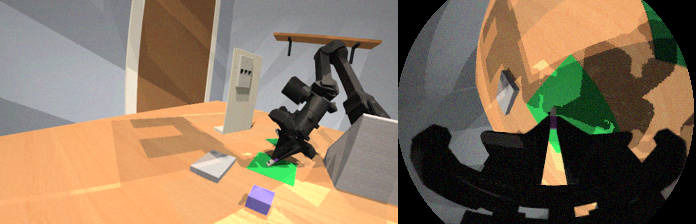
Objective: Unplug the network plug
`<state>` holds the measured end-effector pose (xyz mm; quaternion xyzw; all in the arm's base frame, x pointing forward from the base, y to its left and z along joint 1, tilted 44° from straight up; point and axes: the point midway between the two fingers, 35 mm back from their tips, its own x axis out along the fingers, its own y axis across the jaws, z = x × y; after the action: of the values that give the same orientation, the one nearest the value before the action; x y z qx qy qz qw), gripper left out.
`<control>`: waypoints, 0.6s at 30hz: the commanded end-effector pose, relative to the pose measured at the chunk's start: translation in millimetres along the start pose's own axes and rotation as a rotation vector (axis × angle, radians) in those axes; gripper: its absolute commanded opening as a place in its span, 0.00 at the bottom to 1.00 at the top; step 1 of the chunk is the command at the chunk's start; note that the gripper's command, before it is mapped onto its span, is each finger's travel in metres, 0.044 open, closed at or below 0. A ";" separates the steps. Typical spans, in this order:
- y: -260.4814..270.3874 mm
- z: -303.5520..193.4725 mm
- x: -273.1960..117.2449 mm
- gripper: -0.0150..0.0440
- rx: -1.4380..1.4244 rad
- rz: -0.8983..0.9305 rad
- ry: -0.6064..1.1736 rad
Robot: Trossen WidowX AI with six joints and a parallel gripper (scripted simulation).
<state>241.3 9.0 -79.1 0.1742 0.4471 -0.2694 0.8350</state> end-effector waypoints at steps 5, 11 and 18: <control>0.1 0.0 -0.2 0.25 0.000 0.000 0.000; 0.1 0.0 -0.2 0.52 0.000 0.000 0.000; 0.2 0.0 -1.3 0.52 0.000 0.000 0.000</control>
<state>241.6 9.6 -78.6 0.1743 0.4464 -0.2682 0.8357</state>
